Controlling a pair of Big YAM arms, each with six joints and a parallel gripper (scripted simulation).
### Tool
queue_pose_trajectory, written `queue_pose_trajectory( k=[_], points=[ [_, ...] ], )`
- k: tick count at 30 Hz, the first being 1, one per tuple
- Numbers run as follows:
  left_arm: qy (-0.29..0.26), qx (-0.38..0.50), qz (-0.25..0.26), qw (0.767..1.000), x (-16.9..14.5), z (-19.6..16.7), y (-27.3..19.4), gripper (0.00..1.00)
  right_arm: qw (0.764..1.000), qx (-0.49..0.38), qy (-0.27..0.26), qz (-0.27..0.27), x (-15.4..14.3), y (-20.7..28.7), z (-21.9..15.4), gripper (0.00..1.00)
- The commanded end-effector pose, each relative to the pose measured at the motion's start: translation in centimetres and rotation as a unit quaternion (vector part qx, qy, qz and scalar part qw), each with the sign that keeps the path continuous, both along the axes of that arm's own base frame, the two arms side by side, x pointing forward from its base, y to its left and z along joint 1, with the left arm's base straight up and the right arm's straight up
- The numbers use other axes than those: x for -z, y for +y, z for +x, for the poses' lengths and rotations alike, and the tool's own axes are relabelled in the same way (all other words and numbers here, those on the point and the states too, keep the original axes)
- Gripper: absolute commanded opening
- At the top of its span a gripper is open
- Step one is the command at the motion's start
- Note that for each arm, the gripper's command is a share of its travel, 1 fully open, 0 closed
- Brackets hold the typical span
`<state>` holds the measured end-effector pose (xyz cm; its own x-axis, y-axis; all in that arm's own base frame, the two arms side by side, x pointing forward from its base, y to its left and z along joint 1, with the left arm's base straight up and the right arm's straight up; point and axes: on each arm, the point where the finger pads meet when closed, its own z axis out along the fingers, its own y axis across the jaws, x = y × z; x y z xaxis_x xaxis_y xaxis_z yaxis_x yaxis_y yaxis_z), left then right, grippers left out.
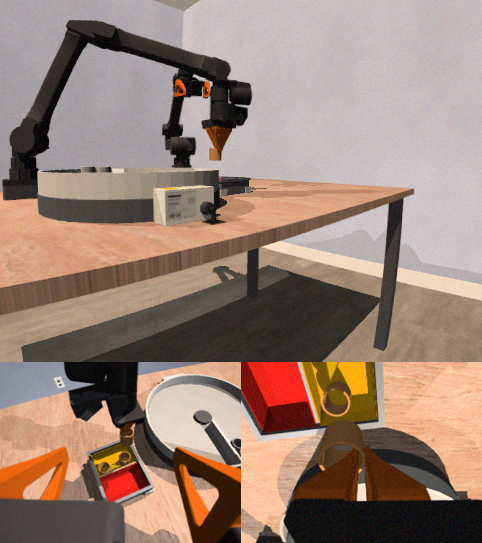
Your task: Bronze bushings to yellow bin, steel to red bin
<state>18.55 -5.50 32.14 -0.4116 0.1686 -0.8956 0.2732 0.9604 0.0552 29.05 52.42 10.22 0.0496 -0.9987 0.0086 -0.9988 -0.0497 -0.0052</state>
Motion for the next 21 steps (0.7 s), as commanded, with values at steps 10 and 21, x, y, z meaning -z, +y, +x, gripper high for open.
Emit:
queue_pose_trajectory(
  k=[10, 21],
  points=[
    [-0.018, -0.057, -0.021, 0.998, -3.8, -2.4, 3.0, 1.00, 0.999, 0.007, -0.019, 0.030, -1.9, 6.7, 0.3, 0.00],
    [-0.014, -0.063, -0.022, 0.998, -3.7, -2.4, 3.1, 1.00, 0.999, 0.007, -0.019, 0.032, -2.2, 6.7, 0.2, 0.00]
  ],
)
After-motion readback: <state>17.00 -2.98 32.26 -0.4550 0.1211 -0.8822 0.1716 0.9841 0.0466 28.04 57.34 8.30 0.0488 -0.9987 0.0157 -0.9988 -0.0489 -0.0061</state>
